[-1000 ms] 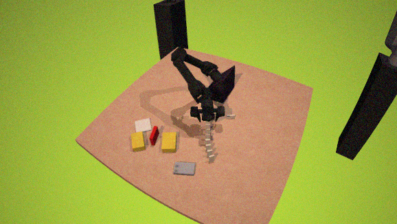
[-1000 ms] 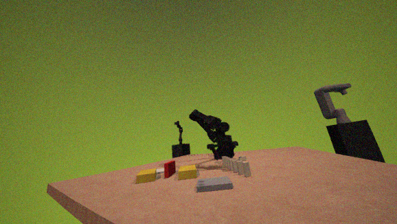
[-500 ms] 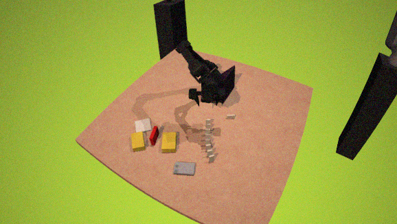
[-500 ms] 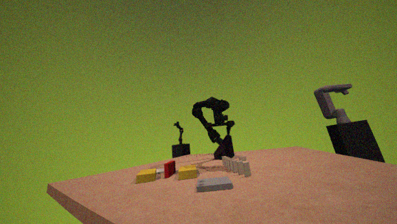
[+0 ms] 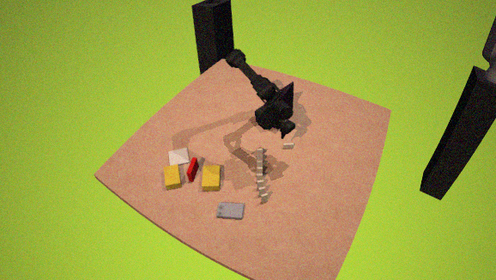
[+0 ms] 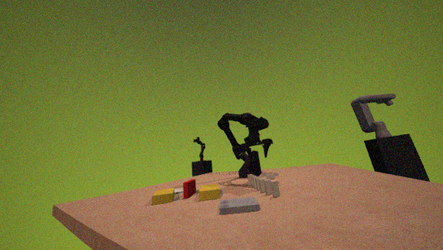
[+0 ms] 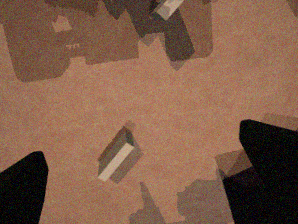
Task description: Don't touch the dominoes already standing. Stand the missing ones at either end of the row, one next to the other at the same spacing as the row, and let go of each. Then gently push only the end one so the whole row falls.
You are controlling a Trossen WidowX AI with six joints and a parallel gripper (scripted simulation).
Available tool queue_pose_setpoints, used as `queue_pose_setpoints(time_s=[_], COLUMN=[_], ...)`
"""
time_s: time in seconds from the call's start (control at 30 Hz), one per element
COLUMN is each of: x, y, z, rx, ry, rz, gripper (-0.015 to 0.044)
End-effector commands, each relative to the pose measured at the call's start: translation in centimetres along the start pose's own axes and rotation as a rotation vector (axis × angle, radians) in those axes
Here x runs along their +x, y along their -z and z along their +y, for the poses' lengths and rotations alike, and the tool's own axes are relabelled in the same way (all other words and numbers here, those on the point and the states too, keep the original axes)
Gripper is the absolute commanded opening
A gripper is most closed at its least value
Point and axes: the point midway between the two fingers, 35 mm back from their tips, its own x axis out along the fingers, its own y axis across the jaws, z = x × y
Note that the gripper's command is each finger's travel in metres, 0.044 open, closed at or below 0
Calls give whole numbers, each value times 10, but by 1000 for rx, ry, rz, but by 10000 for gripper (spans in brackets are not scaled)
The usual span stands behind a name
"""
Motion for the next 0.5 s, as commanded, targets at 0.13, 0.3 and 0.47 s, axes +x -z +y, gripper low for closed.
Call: queue_pose_setpoints(time_s=[0.13, 0.3, 0.47], x=[39, 40, 40], y=[64, 65, 65], z=[13, 13, 13], rx=[758, 772, 772], ry=[4, 4, 4], rz=[3, 3, 3], gripper=[440, 440, 440])
